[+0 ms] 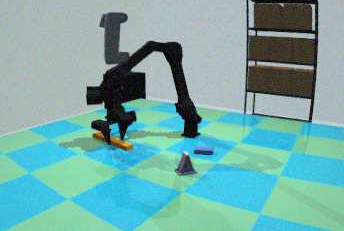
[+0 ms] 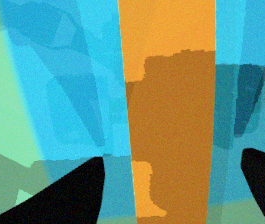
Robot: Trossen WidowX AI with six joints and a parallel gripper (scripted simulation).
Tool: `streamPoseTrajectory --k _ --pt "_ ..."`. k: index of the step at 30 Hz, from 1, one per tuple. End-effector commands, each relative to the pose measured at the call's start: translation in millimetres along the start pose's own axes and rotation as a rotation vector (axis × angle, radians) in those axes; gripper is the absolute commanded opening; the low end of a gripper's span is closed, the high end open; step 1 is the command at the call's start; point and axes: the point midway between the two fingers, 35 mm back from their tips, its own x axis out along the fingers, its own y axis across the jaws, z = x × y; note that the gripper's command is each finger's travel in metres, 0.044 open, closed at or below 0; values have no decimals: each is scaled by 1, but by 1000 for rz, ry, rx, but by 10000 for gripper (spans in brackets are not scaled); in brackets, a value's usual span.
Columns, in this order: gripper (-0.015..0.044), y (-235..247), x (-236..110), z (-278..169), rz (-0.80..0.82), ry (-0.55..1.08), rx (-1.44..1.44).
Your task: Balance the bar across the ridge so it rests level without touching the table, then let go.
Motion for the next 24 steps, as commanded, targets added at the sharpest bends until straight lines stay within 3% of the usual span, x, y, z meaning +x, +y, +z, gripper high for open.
streamPoseTrajectory --k 1,3,9,16,20,24 --pt "315 1 2 0 9 0 -4" --pt "315 1 2 0 9 0 -4" --pt "157 0 0 0 0 0 0" --pt "111 0 0 0 0 0 0" --pt "6 -1 -6 -1 0 0 0" --pt "0 -3 -16 -1 1 0 -1"
